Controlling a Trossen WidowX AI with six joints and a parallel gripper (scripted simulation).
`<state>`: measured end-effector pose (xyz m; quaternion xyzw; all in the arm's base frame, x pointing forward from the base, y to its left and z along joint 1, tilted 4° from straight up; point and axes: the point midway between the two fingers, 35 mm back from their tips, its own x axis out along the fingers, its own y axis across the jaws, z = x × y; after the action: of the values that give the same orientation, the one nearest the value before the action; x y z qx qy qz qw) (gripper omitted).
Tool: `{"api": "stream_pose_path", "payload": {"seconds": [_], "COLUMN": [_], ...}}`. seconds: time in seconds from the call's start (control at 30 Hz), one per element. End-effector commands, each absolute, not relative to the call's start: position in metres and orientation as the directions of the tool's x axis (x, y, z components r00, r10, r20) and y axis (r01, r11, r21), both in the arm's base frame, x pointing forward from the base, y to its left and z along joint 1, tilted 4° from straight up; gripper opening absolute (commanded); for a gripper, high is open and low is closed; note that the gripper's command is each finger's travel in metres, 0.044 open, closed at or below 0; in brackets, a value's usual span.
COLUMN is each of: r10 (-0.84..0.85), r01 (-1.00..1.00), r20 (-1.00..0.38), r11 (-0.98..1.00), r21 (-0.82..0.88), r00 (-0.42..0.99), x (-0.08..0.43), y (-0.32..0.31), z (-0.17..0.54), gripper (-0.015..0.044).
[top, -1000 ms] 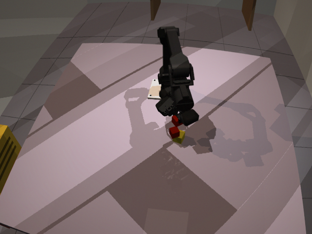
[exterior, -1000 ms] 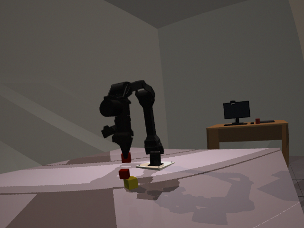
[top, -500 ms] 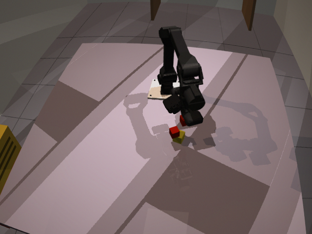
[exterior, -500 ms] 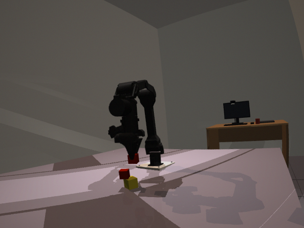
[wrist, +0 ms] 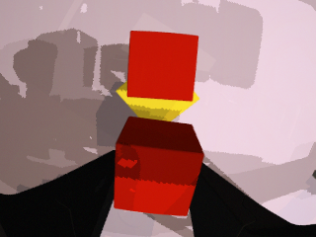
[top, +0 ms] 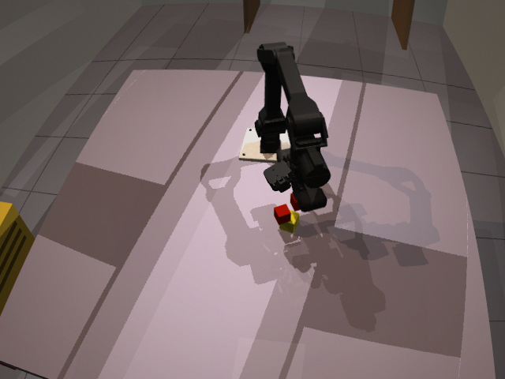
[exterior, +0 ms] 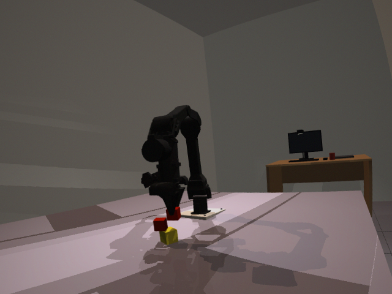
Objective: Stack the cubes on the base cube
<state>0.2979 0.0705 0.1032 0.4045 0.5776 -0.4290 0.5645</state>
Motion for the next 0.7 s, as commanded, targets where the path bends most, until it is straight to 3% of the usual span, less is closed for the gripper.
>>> {"api": "stream_pose_path", "payload": {"seconds": [0.0,0.67], "r10": [-0.013,-0.013], "r01": [0.953,0.952], "r20": [-0.999,-0.999], "r11": [0.300,0.304], "r21": [-0.038,-0.038], "r00": [-0.035,-0.035], "x": [0.298,0.299], "y": [0.071,0.071], "z": [0.102,0.074], "gripper": [0.0105,0.0105]}}
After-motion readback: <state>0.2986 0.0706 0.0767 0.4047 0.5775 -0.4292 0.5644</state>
